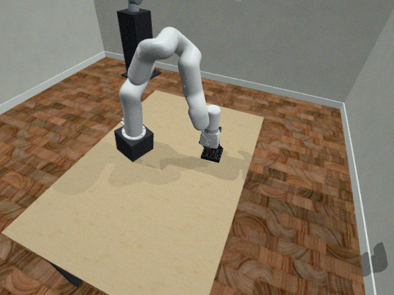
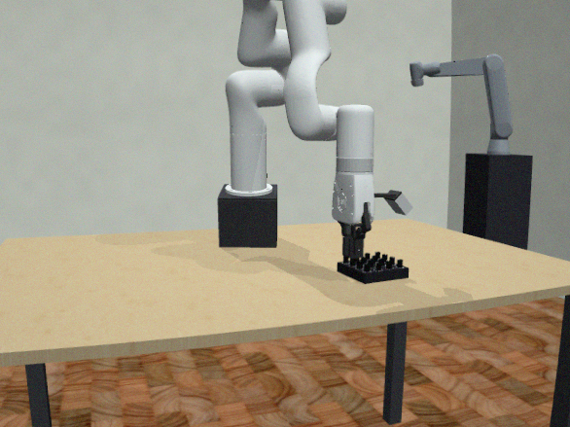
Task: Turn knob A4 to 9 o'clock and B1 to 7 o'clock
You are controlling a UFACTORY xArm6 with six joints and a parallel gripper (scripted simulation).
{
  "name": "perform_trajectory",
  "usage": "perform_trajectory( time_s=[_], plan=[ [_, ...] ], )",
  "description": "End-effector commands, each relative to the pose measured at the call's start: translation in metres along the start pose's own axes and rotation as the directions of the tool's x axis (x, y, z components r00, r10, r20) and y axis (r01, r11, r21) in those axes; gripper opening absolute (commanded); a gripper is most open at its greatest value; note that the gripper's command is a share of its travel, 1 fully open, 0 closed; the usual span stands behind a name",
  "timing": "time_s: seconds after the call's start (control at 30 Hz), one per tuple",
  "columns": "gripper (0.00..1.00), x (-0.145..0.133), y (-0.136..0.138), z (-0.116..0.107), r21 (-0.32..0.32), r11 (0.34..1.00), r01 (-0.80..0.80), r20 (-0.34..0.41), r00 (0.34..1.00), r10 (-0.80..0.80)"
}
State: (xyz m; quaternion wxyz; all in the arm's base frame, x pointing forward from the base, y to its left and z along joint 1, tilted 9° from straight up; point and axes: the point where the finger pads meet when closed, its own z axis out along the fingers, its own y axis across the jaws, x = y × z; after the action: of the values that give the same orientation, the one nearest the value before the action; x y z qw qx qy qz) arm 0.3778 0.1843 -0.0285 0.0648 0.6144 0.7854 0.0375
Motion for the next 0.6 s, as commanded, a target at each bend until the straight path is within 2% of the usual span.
perform_trajectory(
  time_s=[0.0, 0.57],
  plan=[
    [0.19, 0.0003, 0.0014, -0.0005, -0.003, 1.0, 0.0, -0.001, 1.0, 0.0],
    [0.19, 0.0003, 0.0014, 0.0089, -0.003, 1.0, 0.0, -0.001, 1.0, 0.0]
  ],
)
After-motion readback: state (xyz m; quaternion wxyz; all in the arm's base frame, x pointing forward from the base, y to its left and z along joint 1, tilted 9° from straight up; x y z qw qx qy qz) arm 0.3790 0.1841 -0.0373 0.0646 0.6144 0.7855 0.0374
